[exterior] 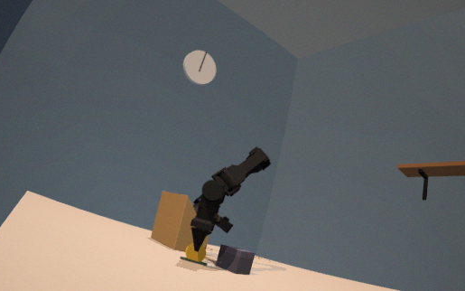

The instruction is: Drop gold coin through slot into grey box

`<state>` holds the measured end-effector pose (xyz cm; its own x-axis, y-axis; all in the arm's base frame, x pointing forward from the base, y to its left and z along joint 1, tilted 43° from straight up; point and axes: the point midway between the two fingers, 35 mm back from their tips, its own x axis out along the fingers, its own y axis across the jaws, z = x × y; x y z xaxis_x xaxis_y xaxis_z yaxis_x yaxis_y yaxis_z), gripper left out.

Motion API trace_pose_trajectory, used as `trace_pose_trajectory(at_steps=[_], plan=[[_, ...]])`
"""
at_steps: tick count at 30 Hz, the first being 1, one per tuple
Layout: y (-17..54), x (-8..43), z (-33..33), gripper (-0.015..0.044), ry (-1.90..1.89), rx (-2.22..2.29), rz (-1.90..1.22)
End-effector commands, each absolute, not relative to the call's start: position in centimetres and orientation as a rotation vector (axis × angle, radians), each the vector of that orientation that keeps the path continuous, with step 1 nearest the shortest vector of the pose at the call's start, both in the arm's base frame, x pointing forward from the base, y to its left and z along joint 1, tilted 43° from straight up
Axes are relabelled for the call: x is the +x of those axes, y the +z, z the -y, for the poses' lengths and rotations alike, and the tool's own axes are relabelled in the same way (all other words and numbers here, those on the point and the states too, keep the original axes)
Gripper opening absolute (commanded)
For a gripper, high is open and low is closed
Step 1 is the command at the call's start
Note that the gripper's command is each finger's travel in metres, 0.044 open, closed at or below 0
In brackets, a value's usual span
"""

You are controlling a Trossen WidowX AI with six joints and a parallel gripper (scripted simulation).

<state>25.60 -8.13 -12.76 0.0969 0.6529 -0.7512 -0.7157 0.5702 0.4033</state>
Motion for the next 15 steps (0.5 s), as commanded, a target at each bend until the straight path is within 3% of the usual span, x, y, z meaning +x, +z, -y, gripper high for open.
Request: trace_pose_trajectory(at_steps=[1,15], plan=[[-13.4,25.4,7.4,0.0161,1.018,-0.056,-1.072],[-14.8,25.4,5.9,0.0161,1.02,-0.054,-1.07]])
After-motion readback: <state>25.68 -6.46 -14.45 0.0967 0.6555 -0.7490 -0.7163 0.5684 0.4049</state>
